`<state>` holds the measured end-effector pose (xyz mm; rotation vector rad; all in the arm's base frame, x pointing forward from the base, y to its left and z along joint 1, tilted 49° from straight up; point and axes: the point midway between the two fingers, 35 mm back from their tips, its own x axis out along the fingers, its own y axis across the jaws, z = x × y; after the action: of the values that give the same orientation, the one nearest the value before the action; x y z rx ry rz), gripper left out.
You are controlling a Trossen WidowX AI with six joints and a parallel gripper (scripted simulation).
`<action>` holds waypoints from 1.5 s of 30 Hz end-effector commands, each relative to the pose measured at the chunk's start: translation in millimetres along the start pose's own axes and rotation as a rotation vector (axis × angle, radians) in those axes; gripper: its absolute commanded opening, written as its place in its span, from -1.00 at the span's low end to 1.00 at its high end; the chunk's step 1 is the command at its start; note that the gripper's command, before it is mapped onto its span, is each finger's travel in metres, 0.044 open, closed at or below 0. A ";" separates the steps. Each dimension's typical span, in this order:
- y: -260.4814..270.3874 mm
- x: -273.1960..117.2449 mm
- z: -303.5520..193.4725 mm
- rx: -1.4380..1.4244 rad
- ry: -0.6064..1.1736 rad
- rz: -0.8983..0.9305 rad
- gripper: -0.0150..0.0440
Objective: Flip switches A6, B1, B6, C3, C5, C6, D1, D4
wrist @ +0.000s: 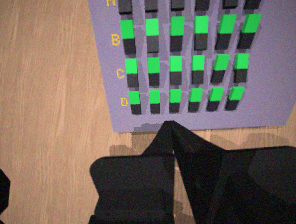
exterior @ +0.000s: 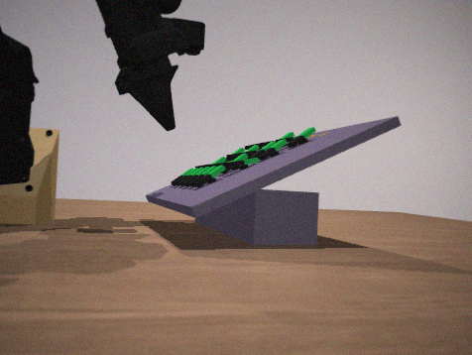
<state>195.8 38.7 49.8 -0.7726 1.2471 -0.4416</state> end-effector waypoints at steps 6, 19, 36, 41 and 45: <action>-44.1 -1.9 6.9 0.015 -0.007 -0.009 -0.49; -44.9 33.1 8.2 0.017 0.018 -0.010 -0.49; -45.4 54.7 8.5 0.017 0.017 -0.011 -0.49; -45.5 57.2 8.5 0.017 0.017 -0.011 -0.49; -45.5 57.2 8.5 0.017 0.017 -0.011 -0.49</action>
<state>226.1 -26.8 46.8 -0.7549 1.2514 -0.4656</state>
